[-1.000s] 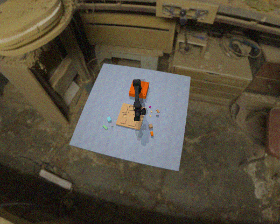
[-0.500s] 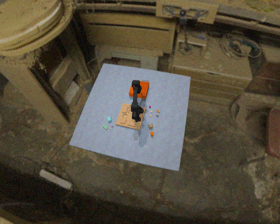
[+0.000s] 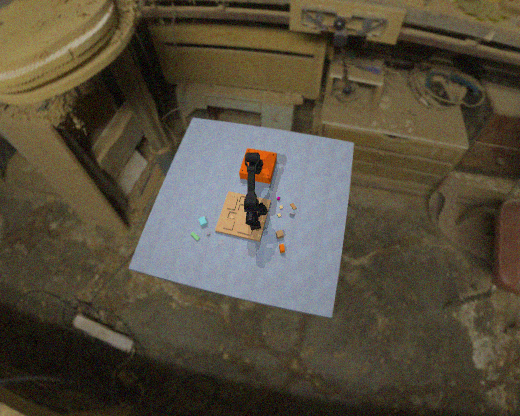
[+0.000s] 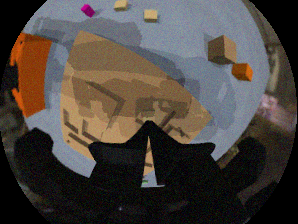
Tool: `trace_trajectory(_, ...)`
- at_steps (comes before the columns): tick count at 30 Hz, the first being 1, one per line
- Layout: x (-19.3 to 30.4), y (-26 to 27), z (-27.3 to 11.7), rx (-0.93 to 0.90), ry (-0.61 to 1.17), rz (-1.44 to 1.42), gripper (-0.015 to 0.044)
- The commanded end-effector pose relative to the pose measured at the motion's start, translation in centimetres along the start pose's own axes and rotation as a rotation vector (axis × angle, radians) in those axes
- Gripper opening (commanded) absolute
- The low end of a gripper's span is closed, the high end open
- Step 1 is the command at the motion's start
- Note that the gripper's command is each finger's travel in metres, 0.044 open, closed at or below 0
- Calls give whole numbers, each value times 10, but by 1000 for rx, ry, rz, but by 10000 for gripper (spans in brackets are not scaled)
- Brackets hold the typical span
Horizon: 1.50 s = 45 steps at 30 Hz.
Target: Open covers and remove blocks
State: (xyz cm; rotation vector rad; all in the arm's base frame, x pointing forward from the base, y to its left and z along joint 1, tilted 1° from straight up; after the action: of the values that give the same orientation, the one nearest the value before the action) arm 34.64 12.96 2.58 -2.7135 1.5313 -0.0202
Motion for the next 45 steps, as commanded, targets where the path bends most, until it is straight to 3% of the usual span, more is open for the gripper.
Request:
trace_trajectory(1, -1, 0, 3, 0, -3, 134, 0)
trace_trajectory(16, -2, 0, 16, -2, -3, 1446, 0)
trace_trajectory(38, -5, -10, 19, -1, -4, 1448, 0)
trace_trajectory(45, -5, -11, 19, -1, -4, 964, 0)
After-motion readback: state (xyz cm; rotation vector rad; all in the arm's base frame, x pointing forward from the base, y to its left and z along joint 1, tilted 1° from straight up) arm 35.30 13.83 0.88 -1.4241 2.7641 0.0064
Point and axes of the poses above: the point midway between the two fingers, 35 mm back from their tips, its own z axis out along the fingers, its own y axis across the jaws, x = y × z, the point moved 2 cm from there along -z, back along the fingers, and after that the axes turned 6 degrees about z, right-handed, at the moved point
